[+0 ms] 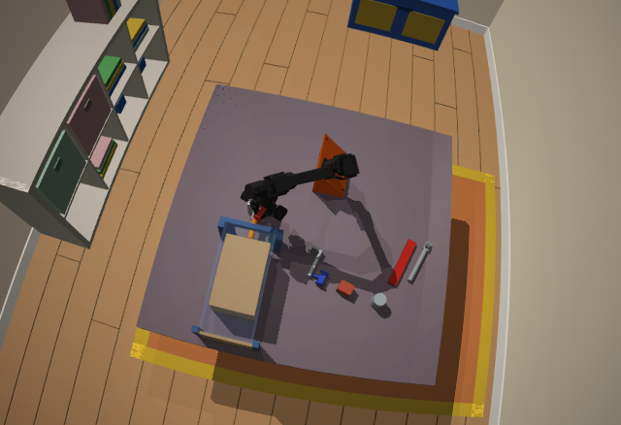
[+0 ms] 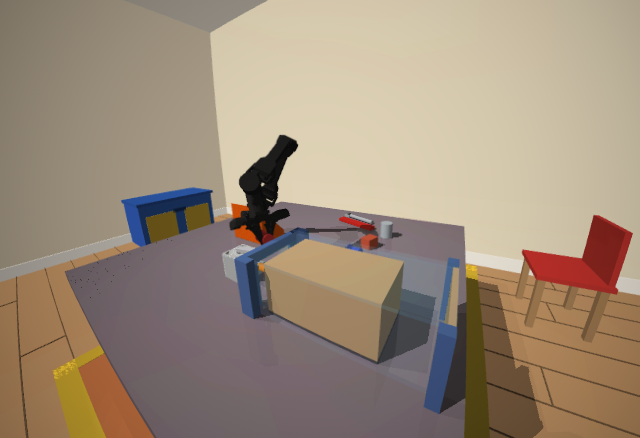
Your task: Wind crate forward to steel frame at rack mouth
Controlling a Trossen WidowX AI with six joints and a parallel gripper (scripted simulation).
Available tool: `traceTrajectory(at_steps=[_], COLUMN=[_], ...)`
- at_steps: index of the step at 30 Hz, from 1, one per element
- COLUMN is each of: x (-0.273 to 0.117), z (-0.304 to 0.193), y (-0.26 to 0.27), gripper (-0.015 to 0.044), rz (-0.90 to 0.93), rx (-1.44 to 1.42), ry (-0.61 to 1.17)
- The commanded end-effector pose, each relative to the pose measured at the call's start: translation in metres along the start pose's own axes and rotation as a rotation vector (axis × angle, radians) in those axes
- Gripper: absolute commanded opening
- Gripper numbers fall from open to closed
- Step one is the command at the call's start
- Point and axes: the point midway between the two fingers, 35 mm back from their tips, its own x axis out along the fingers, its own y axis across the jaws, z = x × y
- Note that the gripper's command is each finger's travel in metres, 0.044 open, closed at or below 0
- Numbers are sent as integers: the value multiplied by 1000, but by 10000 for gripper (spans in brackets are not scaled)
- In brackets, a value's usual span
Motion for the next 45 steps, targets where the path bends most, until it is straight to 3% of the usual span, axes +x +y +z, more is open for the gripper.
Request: traceTrajectory(at_steps=[1,45], x=[-2,-24], z=[8,54], y=[-10,-41], gripper=[0,0], rz=[-21,-22], rx=[20,23], ry=[-8,-11])
